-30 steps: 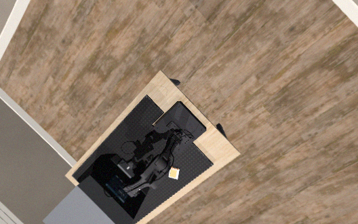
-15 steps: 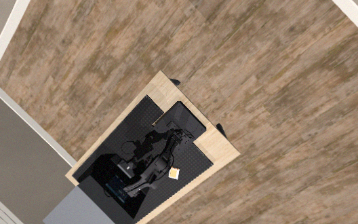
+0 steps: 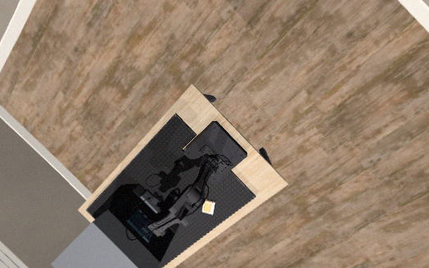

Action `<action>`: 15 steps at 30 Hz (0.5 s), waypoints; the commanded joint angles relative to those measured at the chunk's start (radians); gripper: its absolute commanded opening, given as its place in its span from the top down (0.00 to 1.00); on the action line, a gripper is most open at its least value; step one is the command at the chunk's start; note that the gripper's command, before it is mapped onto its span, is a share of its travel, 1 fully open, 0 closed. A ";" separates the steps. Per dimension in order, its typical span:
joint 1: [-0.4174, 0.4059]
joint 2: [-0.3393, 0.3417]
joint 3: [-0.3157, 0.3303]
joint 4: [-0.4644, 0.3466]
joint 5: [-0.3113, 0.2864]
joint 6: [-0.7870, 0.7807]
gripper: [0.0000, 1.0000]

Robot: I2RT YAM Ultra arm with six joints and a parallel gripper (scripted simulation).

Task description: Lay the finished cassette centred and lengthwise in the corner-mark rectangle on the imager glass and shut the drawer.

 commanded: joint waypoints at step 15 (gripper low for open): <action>-0.017 -0.035 -0.034 0.046 -0.054 -0.533 0.65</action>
